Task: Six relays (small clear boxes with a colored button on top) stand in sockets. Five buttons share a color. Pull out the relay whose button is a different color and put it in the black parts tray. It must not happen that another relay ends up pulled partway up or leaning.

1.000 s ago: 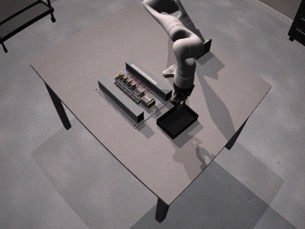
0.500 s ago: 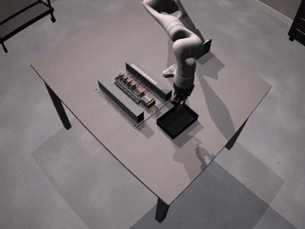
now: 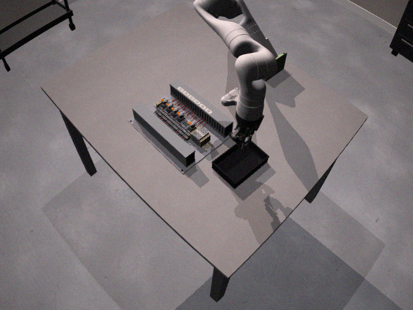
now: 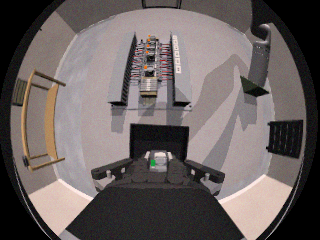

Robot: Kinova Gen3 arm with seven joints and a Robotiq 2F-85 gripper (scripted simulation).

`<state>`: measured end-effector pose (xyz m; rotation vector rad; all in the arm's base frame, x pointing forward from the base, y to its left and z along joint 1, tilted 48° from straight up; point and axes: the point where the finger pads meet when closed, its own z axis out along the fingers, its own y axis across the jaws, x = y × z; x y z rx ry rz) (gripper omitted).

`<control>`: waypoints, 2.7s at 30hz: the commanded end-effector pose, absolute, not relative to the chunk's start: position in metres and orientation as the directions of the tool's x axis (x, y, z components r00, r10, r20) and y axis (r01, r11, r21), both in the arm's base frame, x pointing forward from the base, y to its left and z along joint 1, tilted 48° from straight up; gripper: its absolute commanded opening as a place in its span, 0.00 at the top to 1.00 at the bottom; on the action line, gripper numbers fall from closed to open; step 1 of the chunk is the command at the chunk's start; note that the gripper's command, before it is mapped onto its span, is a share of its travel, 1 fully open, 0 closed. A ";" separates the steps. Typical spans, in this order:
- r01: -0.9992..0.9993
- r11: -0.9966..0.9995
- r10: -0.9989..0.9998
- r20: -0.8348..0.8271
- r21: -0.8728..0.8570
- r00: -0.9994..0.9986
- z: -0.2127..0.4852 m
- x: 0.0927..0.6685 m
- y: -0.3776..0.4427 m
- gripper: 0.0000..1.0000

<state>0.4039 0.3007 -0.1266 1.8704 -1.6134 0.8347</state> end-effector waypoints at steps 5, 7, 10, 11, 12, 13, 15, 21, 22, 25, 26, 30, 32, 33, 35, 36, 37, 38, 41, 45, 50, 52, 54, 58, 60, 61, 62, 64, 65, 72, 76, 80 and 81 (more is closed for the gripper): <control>-0.989 -0.148 -0.665 0.740 -0.003 0.097 -0.136 0.405 0.292 1.00; -0.989 -0.148 -0.665 0.740 -0.003 0.097 -0.138 0.406 0.290 1.00; -0.989 -0.148 -0.665 0.740 -0.003 0.097 -0.140 0.406 0.288 1.00; -0.989 -0.148 -0.665 0.740 -0.003 0.097 -0.141 0.406 0.287 1.00; -0.989 -0.148 -0.665 0.740 -0.003 0.097 -0.143 0.406 0.285 1.00; -0.989 -0.148 -0.665 0.740 -0.003 0.097 -0.144 0.406 0.284 1.00; -0.989 -0.148 -0.665 0.740 -0.003 0.097 -0.147 0.407 0.280 1.00; -0.989 -0.148 -0.665 0.740 -0.003 0.097 -0.157 0.408 0.270 1.00; -0.989 -0.148 -0.665 0.740 -0.003 0.097 -0.159 0.408 0.268 1.00; -0.989 -0.148 -0.665 0.740 -0.003 0.097 -0.162 0.409 0.264 1.00; -0.989 -0.148 -0.665 0.740 -0.003 0.097 -0.162 0.409 0.264 1.00; -0.989 -0.148 -0.665 0.740 -0.003 0.097 -0.169 0.410 0.257 1.00; -0.989 -0.148 -0.665 0.740 -0.003 0.097 -0.172 0.410 0.254 1.00; -0.989 -0.148 -0.665 0.740 -0.003 0.097 -0.173 0.410 0.252 1.00; -0.989 -0.148 -0.665 0.740 -0.003 0.097 -0.176 0.411 0.249 1.00; -0.989 -0.148 -0.665 0.740 -0.003 0.097 -0.178 0.411 0.247 1.00; -0.989 -0.148 -0.665 0.740 -0.003 0.097 -0.179 0.411 0.246 1.00; -0.989 -0.148 -0.665 0.740 -0.003 0.097 -0.181 0.411 0.244 1.00; -0.989 -0.148 -0.665 0.740 -0.003 0.097 -0.184 0.412 0.240 1.00; -0.989 -0.148 -0.665 0.740 -0.003 0.097 -0.187 0.412 0.238 1.00; -0.989 -0.148 -0.665 0.740 -0.003 0.097 -0.191 0.413 0.233 1.00; -0.989 -0.148 -0.665 0.740 -0.003 0.097 -0.192 0.413 0.232 1.00; -0.989 -0.148 -0.665 0.740 -0.003 0.097 -0.193 0.413 0.231 1.00; -0.989 -0.148 -0.665 0.740 -0.003 0.097 -0.194 0.413 0.229 1.00; -0.989 -0.148 -0.665 0.740 -0.003 0.097 -0.194 0.413 0.229 1.00; -0.989 -0.148 -0.665 0.740 -0.003 0.097 -0.195 0.413 0.229 1.00; -0.989 -0.148 -0.665 0.740 -0.003 0.097 -0.195 0.413 0.229 1.00; -0.989 -0.148 -0.665 0.740 -0.003 0.097 -0.195 0.413 0.229 1.00; -0.989 -0.148 -0.665 0.740 -0.003 0.097 -0.195 0.413 0.229 1.00; -0.989 -0.148 -0.665 0.740 -0.003 0.097 -0.195 0.413 0.229 1.00; -0.989 -0.148 -0.665 0.740 -0.003 0.097 -0.195 0.413 0.229 1.00; -0.989 -0.148 -0.665 0.740 -0.003 0.097 -0.195 0.413 0.229 1.00; -0.989 -0.148 -0.665 0.740 -0.003 0.097 -0.195 0.413 0.229 1.00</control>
